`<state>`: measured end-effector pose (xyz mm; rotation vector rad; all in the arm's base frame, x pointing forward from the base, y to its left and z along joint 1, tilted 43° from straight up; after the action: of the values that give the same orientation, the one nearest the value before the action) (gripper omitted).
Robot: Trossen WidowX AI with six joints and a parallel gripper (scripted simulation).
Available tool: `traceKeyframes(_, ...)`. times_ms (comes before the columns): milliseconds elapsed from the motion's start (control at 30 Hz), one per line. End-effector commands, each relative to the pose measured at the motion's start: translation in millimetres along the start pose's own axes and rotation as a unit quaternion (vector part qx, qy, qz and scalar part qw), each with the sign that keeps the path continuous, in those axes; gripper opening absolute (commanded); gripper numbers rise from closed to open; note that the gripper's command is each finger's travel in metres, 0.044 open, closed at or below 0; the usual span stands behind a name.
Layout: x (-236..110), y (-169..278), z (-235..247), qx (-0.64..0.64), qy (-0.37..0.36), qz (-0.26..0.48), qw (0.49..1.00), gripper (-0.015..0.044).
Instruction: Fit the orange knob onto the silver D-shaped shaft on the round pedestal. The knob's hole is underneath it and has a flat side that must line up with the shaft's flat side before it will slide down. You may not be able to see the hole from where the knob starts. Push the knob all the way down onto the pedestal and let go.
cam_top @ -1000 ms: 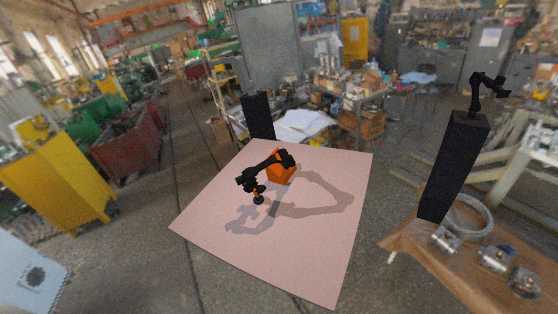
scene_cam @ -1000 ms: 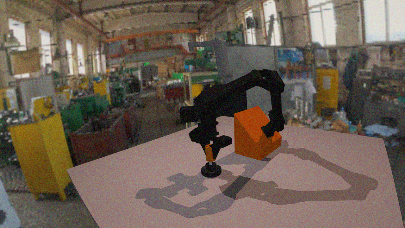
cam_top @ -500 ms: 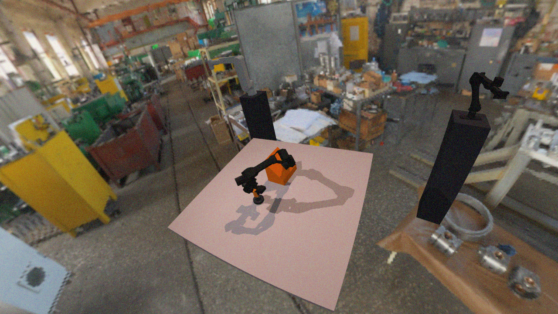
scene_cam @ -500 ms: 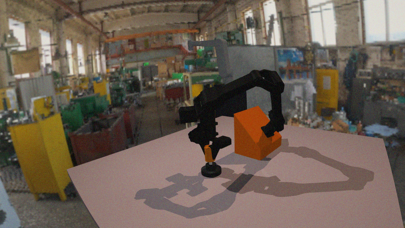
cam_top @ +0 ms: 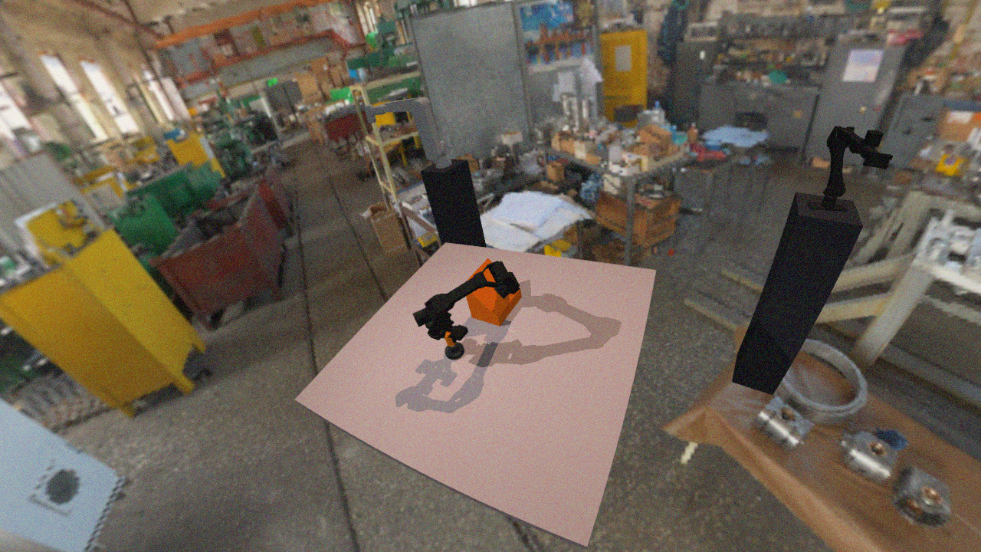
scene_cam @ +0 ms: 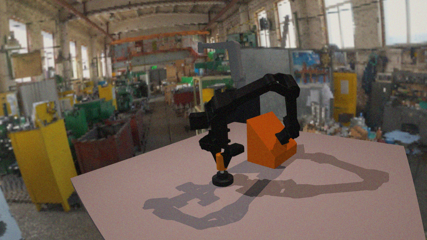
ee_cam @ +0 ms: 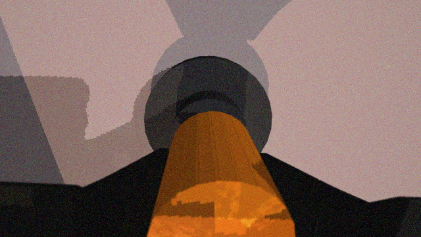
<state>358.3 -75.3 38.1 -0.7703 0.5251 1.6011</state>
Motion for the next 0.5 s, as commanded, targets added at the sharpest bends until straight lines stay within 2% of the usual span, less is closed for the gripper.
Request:
traceKeyframes(0, 0.1, 0.2, 0.9, -0.001, 0.001, -0.001, 1.0, 0.0)
traceKeyframes(300, -4.7, -1.3, 1.8, -0.005, 0.001, -0.001, 1.0, 0.0)
traceKeyframes(467, -5.8, -2.5, 1.6, -0.085, 0.001, -0.001, 0.996, 0.0)
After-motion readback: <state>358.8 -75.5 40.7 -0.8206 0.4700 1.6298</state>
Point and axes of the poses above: the point midway between the two fingers, 35 mm back from their tips, its own x axis out along the fingers, its own z axis across the jaws, y = z × x, the point moved 9 cm from there along -x, back along the fingers, and after that the axes turned 7 degrees about -x, right-handed, at the moved point
